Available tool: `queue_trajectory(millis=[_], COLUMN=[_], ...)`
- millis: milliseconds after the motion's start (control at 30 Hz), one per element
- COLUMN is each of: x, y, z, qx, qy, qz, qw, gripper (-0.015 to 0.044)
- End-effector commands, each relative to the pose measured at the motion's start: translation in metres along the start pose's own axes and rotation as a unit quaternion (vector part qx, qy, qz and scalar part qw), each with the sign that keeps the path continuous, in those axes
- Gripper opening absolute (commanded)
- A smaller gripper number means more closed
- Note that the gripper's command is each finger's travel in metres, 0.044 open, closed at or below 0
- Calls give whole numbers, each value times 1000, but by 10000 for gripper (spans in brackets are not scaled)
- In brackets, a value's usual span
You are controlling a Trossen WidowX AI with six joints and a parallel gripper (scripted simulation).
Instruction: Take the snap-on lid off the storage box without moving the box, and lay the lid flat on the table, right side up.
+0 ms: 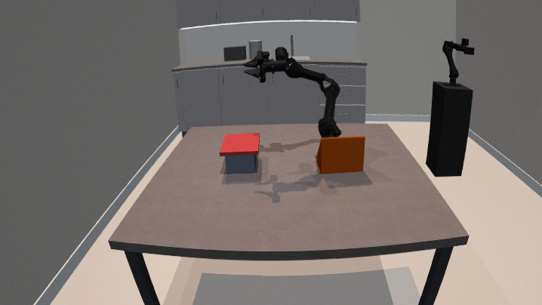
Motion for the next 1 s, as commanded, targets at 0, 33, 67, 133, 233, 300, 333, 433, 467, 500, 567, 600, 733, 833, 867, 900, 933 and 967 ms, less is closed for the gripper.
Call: queue_trajectory(millis=[0,33,67,133,233,300,333,433,467,500,567,600,733,833,867,900,933,967], x=[-4,-5,-6,-9,-14,-21,-24,-34,-37,-38,-44,-48,-51,-51,-50,-49,-48,-49], y=[68,79,89,110,132,159,168,194,202,204,215,222,228,228,227,226,225,226], z=[11,13,16,22,30,42,46,60,65,66,74,79,83,83,82,81,80,81], qx=[90,102,114,134,151,166,169,171,170,170,165,161,158,158,159,162,164,162], qy=[48,58,70,94,125,165,180,225,240,243,265,278,288,288,287,283,281,283], qz=[-109,-126,-142,-174,-207,-245,-257,-292,-303,-305,-320,-329,-336,-336,-335,-331,-329,-331], qw=[989,985,981,971,959,941,934,914,906,905,894,888,883,883,883,886,887,886], gripper=[235,235,235,235,235,235,235,235,235,235,235,235,235,235,235,235,235,235])
Point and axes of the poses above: the point midway between the two fingers, 35 mm back from their tips, its own z axis back along the fingers, its own x axis across the jaws, y = z × x, the point moved 4 cm from there along z, back along the fingers, and after that the axes turned 7 degrees about z, right-handed, at the moved point
